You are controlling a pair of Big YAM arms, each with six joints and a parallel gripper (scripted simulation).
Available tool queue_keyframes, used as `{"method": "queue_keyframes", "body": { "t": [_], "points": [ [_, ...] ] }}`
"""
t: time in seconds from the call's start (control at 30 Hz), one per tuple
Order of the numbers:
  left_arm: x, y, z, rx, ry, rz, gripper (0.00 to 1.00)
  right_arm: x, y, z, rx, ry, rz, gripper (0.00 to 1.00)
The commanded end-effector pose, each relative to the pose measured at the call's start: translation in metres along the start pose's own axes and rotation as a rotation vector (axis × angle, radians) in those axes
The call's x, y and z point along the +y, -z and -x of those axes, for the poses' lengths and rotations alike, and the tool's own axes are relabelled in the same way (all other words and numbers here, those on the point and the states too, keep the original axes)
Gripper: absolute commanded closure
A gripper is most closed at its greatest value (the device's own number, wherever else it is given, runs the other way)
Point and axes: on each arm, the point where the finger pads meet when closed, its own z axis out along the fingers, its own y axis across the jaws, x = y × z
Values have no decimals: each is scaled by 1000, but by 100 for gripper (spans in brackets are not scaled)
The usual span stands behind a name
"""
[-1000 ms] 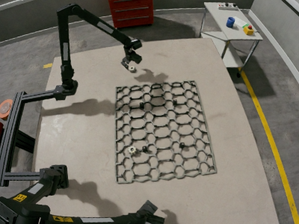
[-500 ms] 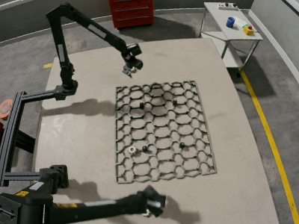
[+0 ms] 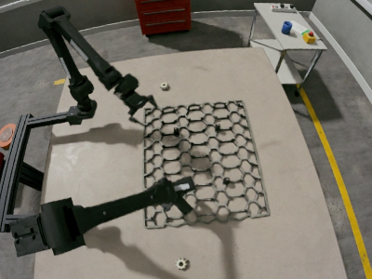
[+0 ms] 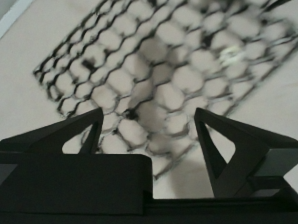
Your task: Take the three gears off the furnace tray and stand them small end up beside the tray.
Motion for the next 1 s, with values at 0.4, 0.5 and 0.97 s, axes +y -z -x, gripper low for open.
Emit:
{"method": "queue_keyframes", "body": {
  "t": [0.4,0.5,0.97],
  "points": [
    [-133,87,45,-365,152,-161,0,16,-9,-82,1,84,-39,14],
    [-138,91,45,-379,129,-169,0,17,-9,-82,2,83,-37,14],
    [-134,89,54,-377,135,-163,0,6,-32,-79,7,89,-54,14]
  ]
}}
